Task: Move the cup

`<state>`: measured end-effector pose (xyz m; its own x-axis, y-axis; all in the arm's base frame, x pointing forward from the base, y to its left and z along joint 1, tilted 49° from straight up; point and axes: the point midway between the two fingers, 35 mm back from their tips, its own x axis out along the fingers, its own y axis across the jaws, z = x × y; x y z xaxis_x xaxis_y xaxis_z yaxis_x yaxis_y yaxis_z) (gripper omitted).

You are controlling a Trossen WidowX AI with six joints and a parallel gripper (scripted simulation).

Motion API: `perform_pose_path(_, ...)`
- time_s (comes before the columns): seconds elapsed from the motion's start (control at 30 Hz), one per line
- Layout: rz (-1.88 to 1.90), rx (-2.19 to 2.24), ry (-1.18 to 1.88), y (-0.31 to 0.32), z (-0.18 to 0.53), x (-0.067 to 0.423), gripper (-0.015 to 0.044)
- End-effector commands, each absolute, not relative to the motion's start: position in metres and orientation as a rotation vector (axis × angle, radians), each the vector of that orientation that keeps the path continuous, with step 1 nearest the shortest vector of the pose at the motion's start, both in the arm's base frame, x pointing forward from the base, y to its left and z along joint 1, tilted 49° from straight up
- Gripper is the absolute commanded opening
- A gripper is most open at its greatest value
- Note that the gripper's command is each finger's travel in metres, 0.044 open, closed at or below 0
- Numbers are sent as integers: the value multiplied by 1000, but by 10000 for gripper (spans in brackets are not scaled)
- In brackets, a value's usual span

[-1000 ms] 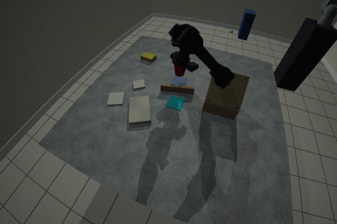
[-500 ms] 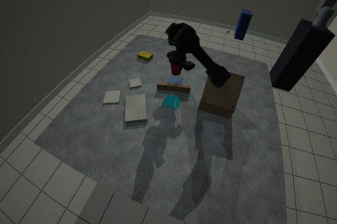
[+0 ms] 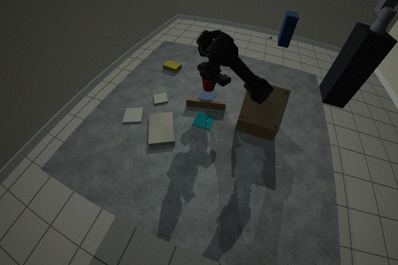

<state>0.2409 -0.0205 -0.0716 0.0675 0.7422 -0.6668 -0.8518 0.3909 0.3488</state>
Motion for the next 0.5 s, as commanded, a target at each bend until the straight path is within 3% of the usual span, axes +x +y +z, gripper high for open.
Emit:
perform_pose_path(0.0,1202,-146,896,-17,-66,240,0)
perform_pose_path(0.47,1203,-147,896,-1,-48,236,0)
